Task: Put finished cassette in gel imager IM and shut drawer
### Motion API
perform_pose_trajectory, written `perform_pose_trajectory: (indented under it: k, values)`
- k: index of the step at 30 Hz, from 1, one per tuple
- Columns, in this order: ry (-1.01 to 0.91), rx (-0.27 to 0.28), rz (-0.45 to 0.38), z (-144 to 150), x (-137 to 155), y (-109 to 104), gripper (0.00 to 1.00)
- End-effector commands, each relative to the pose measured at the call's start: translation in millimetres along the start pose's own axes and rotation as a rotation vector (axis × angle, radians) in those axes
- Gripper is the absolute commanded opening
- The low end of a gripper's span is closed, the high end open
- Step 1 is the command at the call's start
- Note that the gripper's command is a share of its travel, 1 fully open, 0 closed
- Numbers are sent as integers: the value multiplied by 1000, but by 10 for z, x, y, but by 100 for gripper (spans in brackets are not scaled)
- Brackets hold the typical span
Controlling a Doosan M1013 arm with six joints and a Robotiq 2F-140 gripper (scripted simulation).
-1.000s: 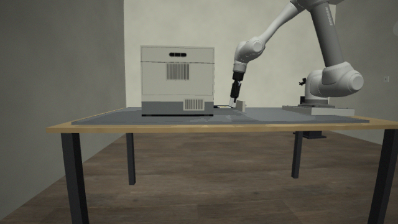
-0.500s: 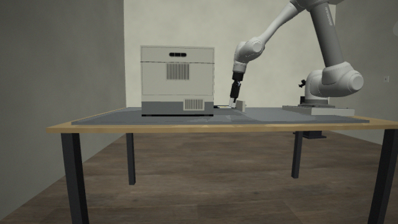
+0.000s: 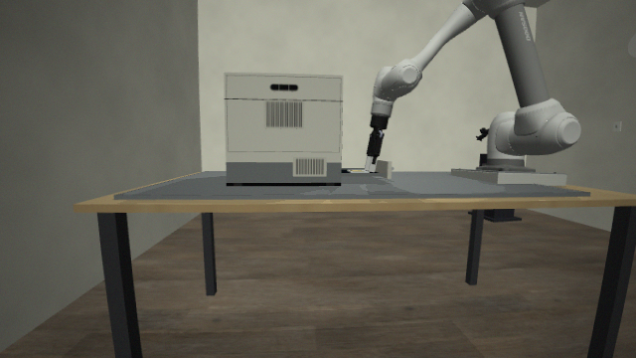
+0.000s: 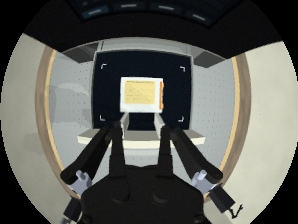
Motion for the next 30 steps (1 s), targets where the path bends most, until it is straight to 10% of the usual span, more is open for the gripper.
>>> perform_pose_trajectory:
  k: [1,30]
  values:
    - [0,0,0,1,-8,0,46]
    - [0,0,0,8,-83,14,46]
Point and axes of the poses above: the point where the finger pads meet when closed, its own y axis out along the fingers, its own z axis across the jaws, x = y × z, the point moved 9 cm from there along -y, back along the fingers, and after that the axes turned 6 degrees about -y, right-handed, at the moved point
